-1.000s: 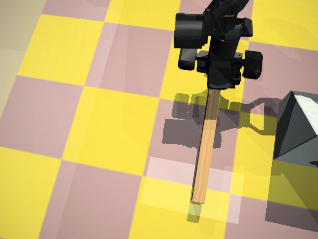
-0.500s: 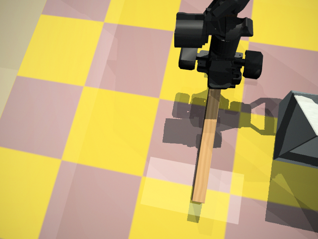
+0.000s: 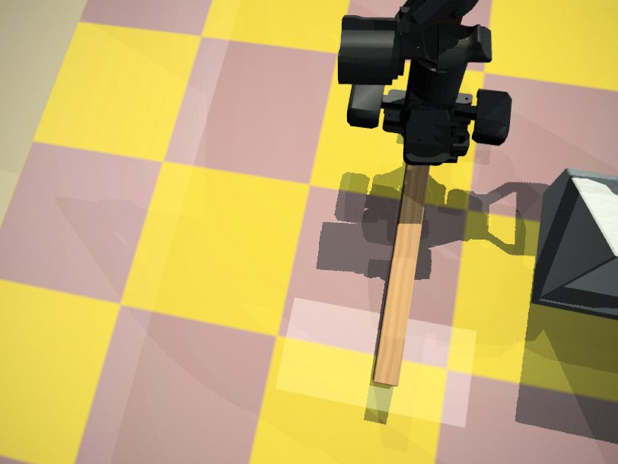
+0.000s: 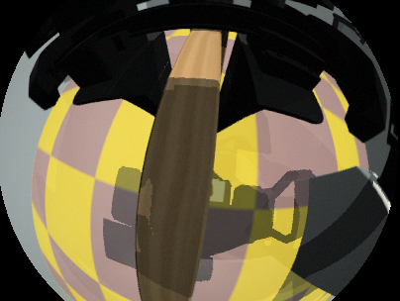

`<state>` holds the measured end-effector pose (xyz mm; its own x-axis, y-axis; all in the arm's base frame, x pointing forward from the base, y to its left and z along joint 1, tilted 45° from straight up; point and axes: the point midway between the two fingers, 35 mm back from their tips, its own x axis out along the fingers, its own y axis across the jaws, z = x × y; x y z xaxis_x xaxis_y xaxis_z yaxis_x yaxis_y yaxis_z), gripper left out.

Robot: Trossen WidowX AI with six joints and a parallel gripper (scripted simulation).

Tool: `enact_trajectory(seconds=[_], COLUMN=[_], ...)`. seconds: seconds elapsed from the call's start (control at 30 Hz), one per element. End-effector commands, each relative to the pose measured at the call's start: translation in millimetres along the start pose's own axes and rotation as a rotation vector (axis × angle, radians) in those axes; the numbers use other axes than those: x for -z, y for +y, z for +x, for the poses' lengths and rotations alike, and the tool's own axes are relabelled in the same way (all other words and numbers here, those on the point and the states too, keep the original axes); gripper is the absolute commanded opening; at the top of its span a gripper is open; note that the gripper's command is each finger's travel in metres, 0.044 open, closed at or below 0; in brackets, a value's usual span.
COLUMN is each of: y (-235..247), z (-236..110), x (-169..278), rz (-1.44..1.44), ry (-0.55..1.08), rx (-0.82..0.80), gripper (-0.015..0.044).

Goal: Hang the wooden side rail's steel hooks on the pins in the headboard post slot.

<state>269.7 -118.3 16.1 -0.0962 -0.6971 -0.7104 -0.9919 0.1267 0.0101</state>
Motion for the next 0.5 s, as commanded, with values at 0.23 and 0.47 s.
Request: enact_trajectory(seconds=[0.23, 0.47], y=[-3.6, -4.1], z=[-3.3, -3.3], x=[2.1, 2.9], rz=[0.0, 0.0], ry=[-0.001, -0.001], rx=[0.01, 0.01], gripper=[0.0, 0.0])
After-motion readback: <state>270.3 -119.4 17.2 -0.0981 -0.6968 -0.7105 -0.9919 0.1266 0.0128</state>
